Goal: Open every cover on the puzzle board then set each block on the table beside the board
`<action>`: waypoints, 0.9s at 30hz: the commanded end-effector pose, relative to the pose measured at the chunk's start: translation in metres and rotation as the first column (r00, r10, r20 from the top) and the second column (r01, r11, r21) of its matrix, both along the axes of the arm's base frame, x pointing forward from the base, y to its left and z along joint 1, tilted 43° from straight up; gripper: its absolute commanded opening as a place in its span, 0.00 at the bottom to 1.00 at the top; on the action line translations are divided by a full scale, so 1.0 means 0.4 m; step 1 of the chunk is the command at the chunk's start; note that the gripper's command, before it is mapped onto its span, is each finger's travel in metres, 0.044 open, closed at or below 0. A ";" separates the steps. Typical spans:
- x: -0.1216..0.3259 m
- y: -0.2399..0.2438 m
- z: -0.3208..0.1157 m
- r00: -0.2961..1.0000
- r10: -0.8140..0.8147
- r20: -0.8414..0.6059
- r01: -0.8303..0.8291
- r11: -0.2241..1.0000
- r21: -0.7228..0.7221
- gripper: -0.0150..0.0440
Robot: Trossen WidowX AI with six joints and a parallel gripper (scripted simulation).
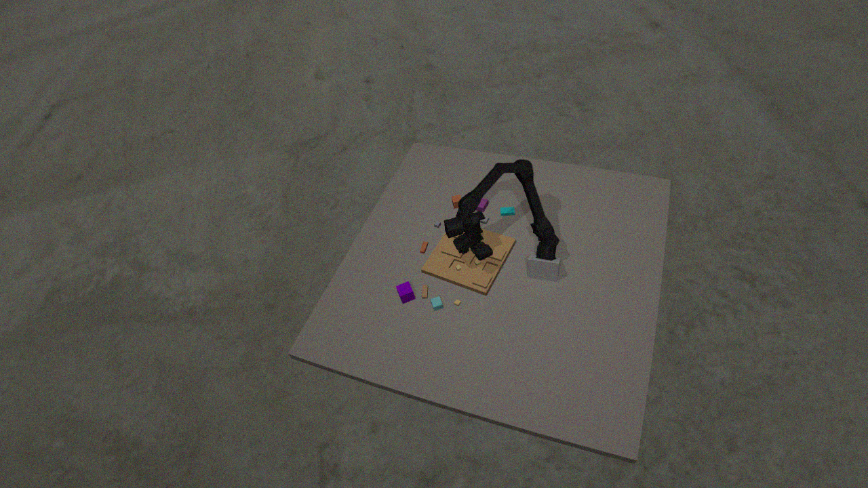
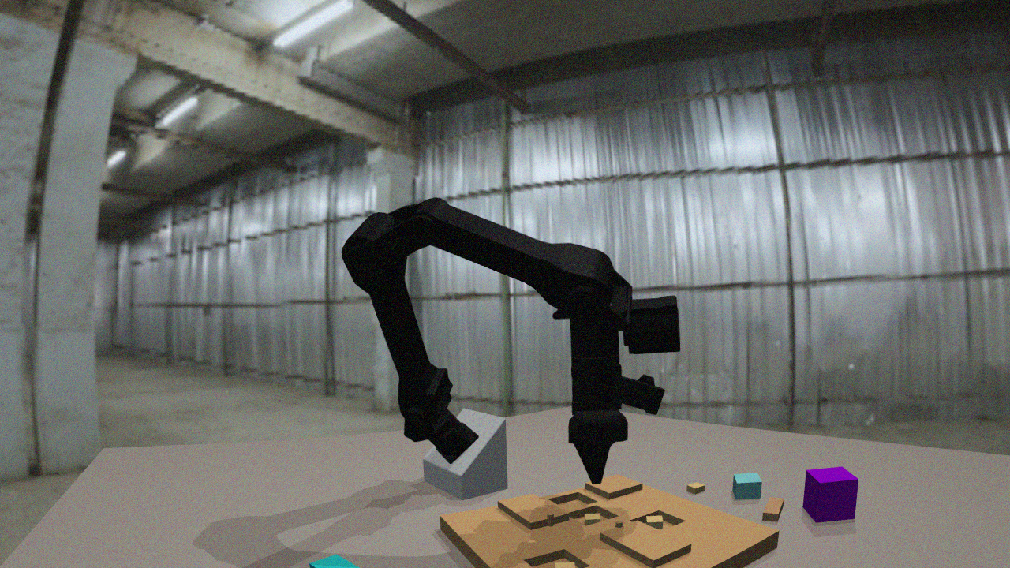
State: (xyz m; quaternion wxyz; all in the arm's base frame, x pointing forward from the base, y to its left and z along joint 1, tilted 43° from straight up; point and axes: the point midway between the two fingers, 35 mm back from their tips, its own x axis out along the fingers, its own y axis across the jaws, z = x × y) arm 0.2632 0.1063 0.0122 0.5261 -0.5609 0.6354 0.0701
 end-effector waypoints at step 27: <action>0.001 -0.031 -0.026 0.982 -0.150 0.116 0.147 0.989 0.034 0.50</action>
